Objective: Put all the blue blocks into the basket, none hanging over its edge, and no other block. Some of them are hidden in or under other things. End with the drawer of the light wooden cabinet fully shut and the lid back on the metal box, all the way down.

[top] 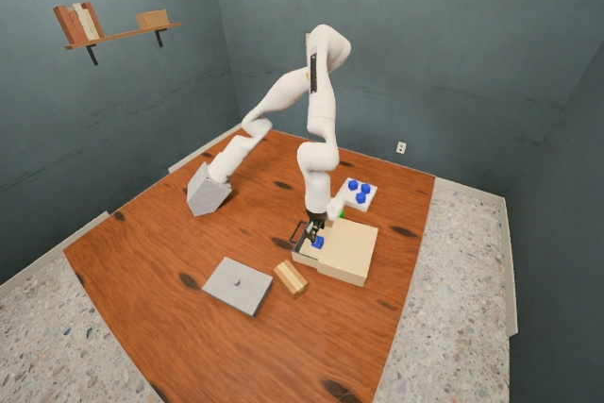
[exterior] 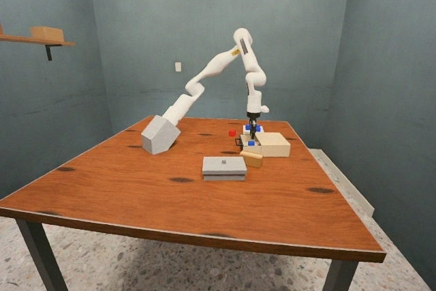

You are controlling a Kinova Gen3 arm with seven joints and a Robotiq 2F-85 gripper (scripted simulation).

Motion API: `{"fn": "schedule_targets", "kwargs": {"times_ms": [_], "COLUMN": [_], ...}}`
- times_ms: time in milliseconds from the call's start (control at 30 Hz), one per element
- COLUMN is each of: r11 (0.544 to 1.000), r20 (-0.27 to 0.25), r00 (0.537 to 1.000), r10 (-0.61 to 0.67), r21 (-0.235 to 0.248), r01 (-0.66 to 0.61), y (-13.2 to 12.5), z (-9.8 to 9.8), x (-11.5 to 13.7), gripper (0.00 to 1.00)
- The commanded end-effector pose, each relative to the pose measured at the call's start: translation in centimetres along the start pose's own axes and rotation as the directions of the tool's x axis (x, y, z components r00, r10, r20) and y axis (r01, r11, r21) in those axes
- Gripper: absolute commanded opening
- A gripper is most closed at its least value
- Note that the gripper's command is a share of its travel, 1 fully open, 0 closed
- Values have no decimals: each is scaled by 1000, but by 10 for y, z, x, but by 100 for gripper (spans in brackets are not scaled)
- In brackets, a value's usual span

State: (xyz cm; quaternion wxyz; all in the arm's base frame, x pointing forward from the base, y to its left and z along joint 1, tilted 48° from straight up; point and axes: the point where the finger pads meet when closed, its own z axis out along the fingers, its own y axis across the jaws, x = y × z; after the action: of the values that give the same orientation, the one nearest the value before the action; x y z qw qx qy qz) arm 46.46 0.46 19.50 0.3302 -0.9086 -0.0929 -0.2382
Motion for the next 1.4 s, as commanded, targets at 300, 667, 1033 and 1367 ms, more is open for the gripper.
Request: {"fn": "schedule_targets", "kwargs": {"times_ms": [300,667,1033,1367], "r11": [1000,1000,1000,1000], "r20": [-1,-1,0,-1], "r00": [1000,1000,1000,1000], "r10": [-2,-2,-2,-2], "r21": [5,5,6,5], "r01": [2,2,2,2], "y": [-1,-1,-3,-5], "z": [13,13,13,13], "x": [0,0,-1,-1], "gripper": [69,69,69,69]}}
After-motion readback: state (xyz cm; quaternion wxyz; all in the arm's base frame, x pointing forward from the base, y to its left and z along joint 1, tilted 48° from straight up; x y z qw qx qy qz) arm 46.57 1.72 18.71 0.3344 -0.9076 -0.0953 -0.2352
